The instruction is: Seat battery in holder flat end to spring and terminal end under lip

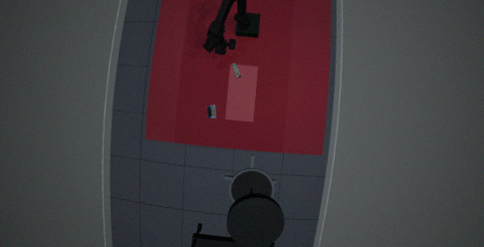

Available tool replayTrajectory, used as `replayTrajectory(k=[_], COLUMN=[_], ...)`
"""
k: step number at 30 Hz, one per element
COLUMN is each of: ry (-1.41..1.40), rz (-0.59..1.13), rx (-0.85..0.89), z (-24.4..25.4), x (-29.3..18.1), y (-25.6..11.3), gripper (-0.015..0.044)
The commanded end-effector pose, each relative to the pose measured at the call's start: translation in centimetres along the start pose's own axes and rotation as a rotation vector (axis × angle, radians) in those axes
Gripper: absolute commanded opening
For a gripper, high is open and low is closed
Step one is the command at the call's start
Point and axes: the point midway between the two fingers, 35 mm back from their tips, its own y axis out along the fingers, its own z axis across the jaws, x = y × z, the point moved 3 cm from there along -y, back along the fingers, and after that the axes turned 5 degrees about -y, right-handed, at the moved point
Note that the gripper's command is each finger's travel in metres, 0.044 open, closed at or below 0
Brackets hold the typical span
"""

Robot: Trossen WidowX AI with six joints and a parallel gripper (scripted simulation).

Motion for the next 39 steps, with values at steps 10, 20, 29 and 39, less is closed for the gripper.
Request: replayTrajectory(k=[10, 20, 29, 39], ry=[-0.001, -0.003, 0.009, 0.939], rz=[-0.003, -0.006, -0.006, -0.01], rx=[-0.006, -0.011, -0.006, -0.007], z=[-0.8, -0.7, -0.6, -2.0], x=[0.3, 0.1, 0.1, 0.1], y=[-3.6, -8.2, -7.9, -4.2], gripper=[0.0, 0.0, 0.0026, 0.0225])
